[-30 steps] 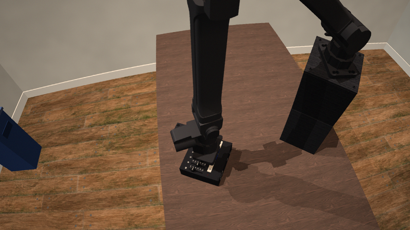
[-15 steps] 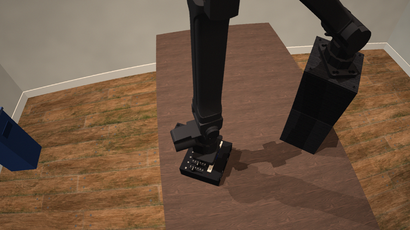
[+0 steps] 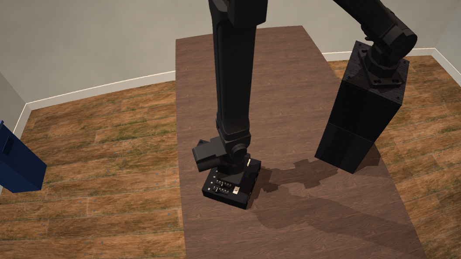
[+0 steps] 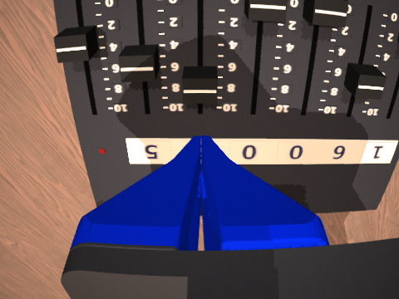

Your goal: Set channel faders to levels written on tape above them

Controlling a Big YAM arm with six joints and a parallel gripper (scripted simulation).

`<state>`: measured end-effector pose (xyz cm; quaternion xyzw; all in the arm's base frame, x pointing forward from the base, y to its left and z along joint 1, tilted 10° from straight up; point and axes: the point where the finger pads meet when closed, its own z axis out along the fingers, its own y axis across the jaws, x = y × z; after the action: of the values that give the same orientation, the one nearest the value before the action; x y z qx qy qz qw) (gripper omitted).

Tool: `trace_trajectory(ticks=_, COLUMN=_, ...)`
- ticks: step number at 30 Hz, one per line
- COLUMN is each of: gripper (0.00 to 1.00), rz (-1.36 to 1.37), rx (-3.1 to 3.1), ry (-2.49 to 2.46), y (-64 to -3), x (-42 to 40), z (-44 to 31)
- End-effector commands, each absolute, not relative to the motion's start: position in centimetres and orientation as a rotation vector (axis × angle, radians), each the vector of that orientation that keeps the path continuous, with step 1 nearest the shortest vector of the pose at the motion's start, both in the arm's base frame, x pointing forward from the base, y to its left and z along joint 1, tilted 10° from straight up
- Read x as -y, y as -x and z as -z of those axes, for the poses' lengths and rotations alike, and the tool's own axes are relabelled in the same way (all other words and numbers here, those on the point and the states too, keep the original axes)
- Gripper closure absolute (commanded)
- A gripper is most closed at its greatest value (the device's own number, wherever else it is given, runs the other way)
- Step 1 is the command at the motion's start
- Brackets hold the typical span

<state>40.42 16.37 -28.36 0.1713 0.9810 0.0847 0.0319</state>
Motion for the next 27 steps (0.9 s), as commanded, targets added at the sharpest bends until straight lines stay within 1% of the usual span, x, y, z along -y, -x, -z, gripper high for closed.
trace_trajectory(ticks=1, gripper=1.0, rz=-0.265, rx=-3.007, ry=-0.533, y=-40.84, x=-16.65, z=28.85)
trace_trajectory(ticks=27, gripper=1.0, rz=-0.26, rx=-3.013, ry=-0.532, y=-40.71, x=-16.59, z=29.18)
